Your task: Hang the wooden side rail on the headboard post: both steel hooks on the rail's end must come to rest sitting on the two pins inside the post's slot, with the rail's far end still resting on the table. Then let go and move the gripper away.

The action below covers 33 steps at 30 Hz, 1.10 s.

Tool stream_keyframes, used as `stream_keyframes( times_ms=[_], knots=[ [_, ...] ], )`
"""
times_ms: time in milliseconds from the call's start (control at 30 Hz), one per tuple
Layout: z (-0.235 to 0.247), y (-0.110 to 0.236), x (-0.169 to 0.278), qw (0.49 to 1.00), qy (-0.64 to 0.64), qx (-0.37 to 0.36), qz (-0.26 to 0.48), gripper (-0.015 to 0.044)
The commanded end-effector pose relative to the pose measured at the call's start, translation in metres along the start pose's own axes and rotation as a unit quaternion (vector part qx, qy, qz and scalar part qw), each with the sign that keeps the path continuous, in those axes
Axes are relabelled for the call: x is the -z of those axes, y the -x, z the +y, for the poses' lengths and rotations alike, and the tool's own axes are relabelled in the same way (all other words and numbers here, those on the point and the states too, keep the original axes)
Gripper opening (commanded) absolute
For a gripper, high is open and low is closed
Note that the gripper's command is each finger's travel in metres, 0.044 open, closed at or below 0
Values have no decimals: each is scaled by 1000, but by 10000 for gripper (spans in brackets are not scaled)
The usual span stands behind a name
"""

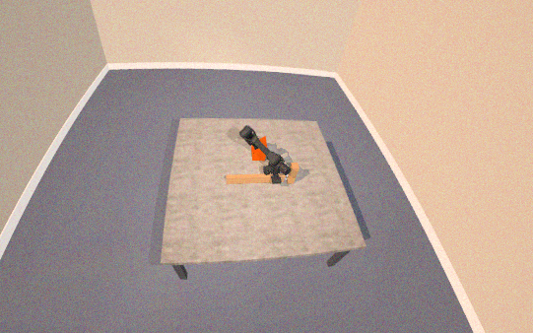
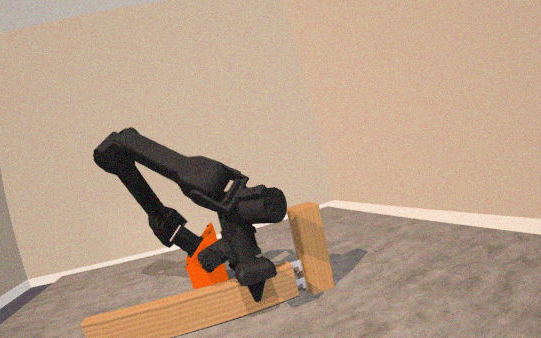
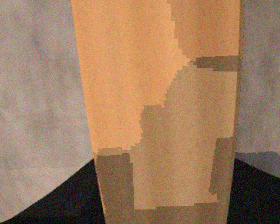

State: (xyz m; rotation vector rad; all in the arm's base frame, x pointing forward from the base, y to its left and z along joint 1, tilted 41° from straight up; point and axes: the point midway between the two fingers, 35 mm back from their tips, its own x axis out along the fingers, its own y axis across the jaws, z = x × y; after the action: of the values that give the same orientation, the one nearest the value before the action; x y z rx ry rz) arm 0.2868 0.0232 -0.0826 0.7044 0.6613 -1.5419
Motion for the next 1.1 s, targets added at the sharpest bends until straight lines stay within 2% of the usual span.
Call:
stream_keyframes(
  times_ms=[0, 1067],
  knots=[
    [1, 4, 1, 1000, -3, -4, 1, 0],
    [1, 9, 1, 1000, -3, -4, 1, 0]
  ],
)
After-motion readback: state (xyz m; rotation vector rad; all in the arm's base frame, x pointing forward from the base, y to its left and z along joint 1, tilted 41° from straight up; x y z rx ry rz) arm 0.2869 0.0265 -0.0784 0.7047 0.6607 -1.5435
